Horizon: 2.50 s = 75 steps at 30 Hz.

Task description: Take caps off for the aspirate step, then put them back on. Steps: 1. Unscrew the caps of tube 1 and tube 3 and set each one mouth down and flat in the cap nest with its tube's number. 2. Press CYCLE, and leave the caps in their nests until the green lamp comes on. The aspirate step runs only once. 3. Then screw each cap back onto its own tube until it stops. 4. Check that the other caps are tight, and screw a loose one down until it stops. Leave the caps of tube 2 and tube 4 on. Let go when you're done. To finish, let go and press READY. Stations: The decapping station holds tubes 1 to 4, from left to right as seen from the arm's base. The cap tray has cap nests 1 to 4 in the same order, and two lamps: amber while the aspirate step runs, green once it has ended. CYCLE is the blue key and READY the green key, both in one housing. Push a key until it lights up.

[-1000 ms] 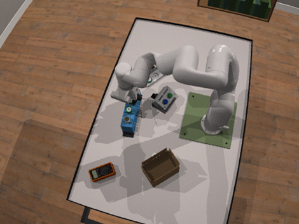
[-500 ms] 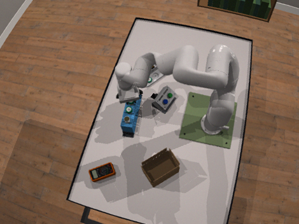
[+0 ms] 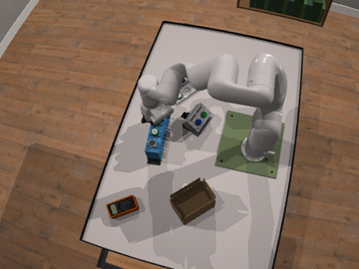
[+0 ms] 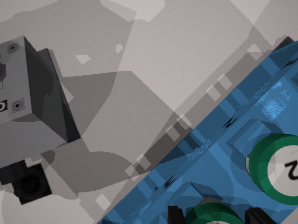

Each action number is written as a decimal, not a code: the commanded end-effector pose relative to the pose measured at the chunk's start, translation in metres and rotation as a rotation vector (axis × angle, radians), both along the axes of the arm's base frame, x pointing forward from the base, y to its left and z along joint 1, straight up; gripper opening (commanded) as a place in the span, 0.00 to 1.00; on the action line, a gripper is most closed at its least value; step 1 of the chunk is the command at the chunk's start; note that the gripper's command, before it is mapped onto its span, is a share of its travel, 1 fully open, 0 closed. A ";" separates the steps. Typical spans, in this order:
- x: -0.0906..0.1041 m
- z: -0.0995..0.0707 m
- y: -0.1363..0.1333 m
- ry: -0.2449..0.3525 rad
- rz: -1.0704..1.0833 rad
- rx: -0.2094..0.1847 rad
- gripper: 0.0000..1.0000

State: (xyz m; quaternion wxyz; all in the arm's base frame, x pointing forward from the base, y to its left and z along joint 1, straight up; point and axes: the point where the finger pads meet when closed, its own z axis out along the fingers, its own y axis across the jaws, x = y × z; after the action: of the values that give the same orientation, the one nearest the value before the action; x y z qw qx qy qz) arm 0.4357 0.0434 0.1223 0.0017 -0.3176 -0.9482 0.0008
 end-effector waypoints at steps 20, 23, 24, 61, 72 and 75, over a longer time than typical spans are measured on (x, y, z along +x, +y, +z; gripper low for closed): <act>0.001 0.002 0.000 -0.004 -0.483 0.001 0.46; 0.001 0.002 0.000 -0.003 -0.613 0.001 0.46; 0.001 0.002 0.000 -0.003 -0.656 0.001 0.46; 0.001 0.002 0.000 -0.002 -1.559 -0.001 0.00; 0.001 0.002 0.000 -0.002 -1.409 -0.001 0.00; 0.001 0.002 0.000 -0.003 -1.259 -0.001 0.00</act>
State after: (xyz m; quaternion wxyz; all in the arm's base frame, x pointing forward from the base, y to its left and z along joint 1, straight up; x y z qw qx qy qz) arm 0.4357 0.0434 0.1224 0.0007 -0.8699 -0.4933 0.0017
